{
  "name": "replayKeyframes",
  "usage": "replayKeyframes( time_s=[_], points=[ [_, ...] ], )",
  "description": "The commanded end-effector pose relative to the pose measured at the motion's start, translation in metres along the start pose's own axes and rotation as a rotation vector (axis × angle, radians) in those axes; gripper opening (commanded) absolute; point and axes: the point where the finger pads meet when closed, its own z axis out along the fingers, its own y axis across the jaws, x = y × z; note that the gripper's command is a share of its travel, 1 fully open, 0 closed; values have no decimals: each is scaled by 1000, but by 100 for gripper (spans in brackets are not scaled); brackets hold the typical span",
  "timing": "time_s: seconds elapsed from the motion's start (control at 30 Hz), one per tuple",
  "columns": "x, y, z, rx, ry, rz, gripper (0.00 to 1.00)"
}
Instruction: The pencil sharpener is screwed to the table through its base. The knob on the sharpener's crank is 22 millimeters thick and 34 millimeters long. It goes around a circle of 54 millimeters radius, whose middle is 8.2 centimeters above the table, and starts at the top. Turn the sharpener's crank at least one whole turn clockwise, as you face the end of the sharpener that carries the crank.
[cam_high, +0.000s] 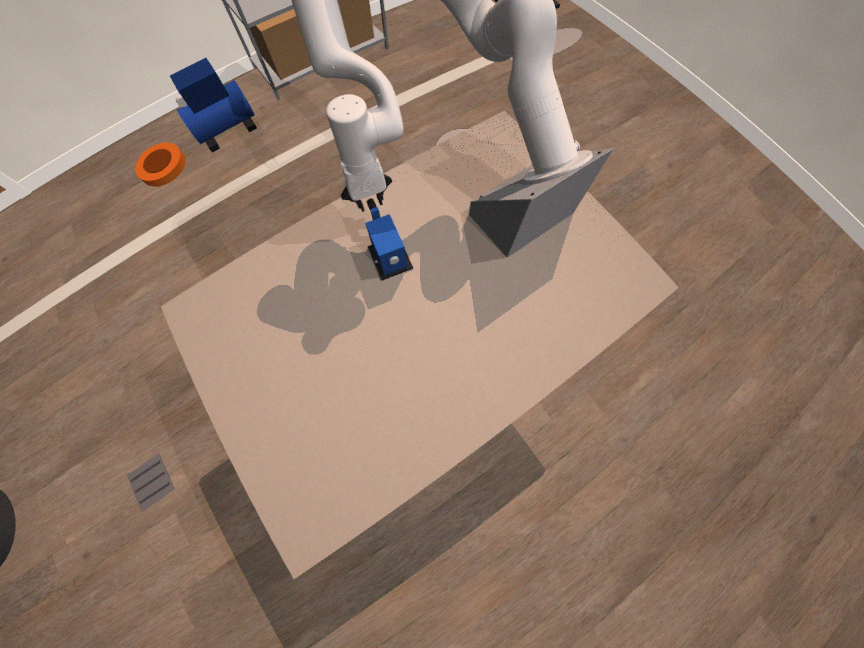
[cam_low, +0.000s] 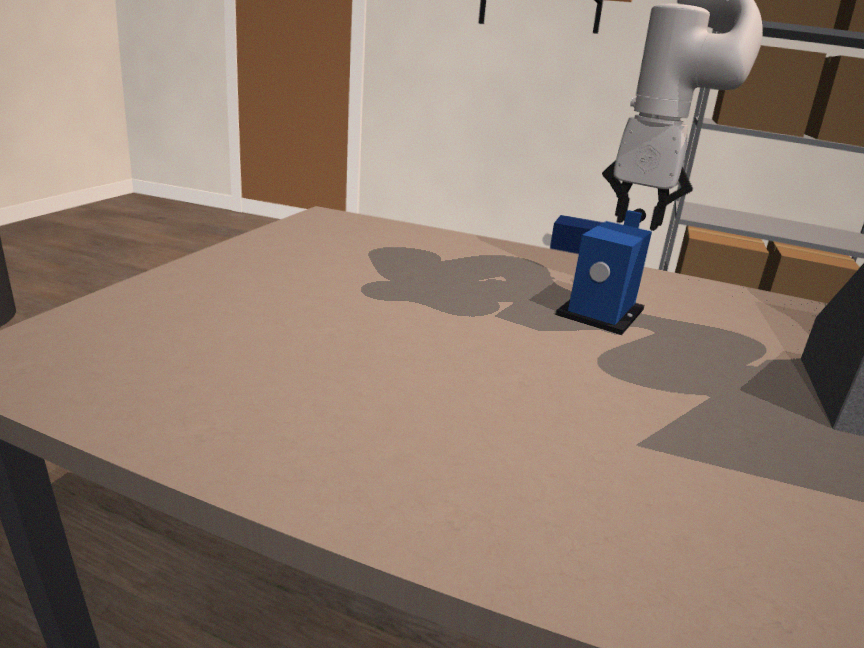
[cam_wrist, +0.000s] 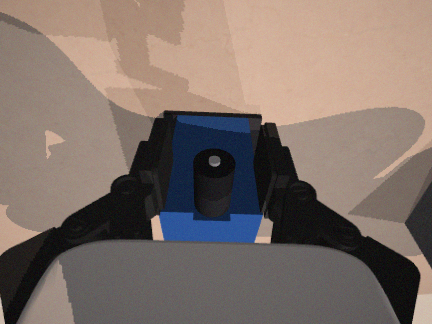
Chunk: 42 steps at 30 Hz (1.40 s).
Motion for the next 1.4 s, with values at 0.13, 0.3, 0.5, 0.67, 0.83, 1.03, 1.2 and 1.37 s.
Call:
replayKeyframes(
  time_s=[0.13, 0.3, 0.5, 0.67, 0.83, 1.03, 1.2, 1.37],
  points=[
    [0, -1, -1, 1, 0, 0, 54],
    [0, -1, -2, 1, 0, 0, 54],
    [0, -1, -9, 1, 0, 0, 54],
    [0, -1, -17, 1, 0, 0, 54],
    [0, -1, -31, 1, 0, 0, 54],
    [0, 0, -48, 1, 0, 0, 54],
    [0, 0, -55, 1, 0, 0, 54],
    [0, 0, -65, 1, 0, 0, 54]
  ],
)
